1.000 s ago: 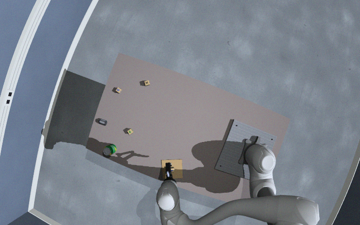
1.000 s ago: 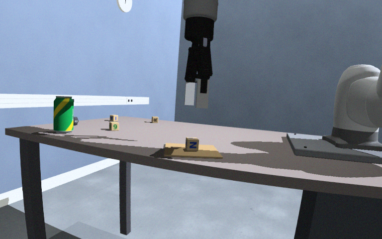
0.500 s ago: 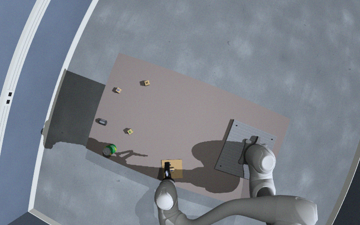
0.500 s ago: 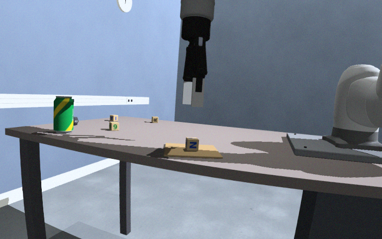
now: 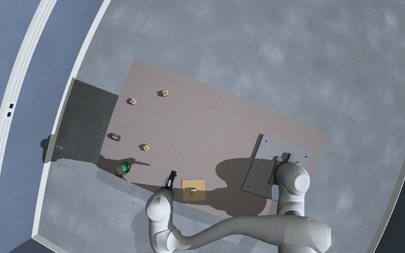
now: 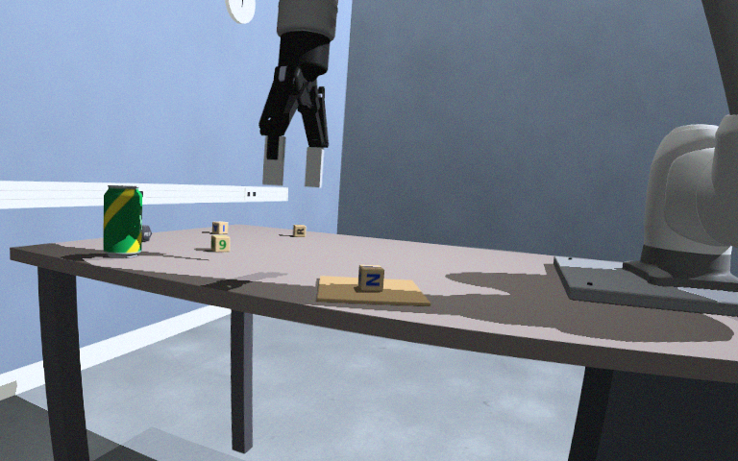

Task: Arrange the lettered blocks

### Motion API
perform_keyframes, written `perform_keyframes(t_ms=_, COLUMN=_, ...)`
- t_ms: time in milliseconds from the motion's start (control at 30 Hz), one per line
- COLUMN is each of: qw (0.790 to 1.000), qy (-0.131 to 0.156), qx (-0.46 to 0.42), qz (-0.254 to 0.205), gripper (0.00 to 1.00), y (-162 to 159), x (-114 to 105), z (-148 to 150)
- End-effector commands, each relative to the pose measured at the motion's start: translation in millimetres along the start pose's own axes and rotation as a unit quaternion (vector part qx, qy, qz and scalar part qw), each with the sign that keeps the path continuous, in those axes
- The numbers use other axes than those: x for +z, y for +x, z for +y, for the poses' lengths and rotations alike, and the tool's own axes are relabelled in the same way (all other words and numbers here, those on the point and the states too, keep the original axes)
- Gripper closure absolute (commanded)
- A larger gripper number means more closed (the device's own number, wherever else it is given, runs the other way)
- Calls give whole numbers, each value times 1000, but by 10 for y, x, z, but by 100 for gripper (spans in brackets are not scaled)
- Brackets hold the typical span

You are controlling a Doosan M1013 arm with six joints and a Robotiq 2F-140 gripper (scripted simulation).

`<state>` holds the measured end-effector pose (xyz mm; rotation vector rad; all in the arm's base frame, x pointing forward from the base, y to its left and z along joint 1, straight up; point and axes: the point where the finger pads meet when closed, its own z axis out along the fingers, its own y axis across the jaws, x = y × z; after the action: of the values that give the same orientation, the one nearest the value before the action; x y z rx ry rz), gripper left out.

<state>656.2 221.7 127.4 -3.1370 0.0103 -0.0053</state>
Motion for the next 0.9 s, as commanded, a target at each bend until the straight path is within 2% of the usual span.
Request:
perform_keyframes(t_ms=0, qw=998, qy=-2, qx=69, qz=-1, gripper=0, y=400, x=-40, z=136)
perform_keyframes(t_ms=400, qw=968, qy=-3, qx=251, qz=-1, gripper=0, y=1379, x=-88, z=672)
perform_keyframes(t_ms=467, qw=968, qy=-3, qx=251, qz=-1, gripper=0, y=1379, x=-88, z=672)
perform_keyframes(t_ms=500, qw=956, qy=-3, qx=294, qz=0, gripper=0, y=1600, x=-91, z=828)
perform_keyframes(t_ms=600, qw=944, qy=-3, qx=329, qz=0, gripper=0, y=1776, x=-91, z=962)
perform_keyframes(t_ms=867, qw=897, qy=-3, qx=443, qz=0, gripper=0, y=2334, x=-72, z=1466)
